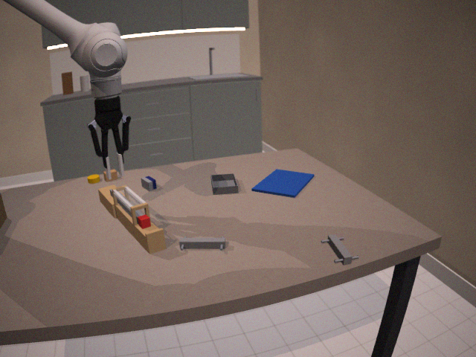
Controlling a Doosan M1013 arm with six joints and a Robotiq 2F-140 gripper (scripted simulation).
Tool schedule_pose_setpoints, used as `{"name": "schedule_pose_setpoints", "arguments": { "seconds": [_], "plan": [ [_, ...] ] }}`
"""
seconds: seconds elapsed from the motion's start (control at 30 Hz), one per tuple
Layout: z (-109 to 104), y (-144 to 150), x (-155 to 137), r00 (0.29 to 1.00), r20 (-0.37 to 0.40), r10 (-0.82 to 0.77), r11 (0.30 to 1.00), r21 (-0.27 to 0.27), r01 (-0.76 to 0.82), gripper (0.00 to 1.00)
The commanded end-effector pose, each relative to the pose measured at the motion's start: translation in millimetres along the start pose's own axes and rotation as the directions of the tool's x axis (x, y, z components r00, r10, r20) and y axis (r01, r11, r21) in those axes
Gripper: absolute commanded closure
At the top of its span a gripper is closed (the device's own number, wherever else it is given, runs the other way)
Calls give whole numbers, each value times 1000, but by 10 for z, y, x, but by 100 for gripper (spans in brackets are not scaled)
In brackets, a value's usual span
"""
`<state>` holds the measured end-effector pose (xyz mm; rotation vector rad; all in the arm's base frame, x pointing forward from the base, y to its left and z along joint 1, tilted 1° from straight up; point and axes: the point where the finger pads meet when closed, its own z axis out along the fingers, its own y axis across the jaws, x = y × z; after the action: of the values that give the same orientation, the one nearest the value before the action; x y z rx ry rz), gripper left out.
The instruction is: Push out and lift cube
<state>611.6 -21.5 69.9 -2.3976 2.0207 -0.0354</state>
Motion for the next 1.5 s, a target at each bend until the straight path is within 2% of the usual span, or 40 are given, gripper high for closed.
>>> {"name": "schedule_pose_setpoints", "arguments": {
  "seconds": [0.0,0.43,0.47,0.57,0.63,0.7,0.77,0.9,1.13,1.47],
  "plan": [
    [-1,0,0,1000,0,0,1000,0,0,77],
    [-1,0,0,1000,0,0,1000,0,0,77],
    [-1,0,-9,1000,0,0,1000,0,0,100],
    [-1,-10,-307,1000,0,0,1000,0,0,100],
    [-1,-10,-307,1000,0,0,1000,0,0,100],
    [-1,-5,-609,1000,0,0,1000,0,0,100],
    [-1,3,-760,1000,0,0,1000,0,0,100],
    [48,4,-769,1000,0,0,1000,0,0,100],
    [434,3,-769,1000,0,0,1000,0,0,100],
    [496,3,-769,1000,0,0,1000,0,0,100]
  ]
}}
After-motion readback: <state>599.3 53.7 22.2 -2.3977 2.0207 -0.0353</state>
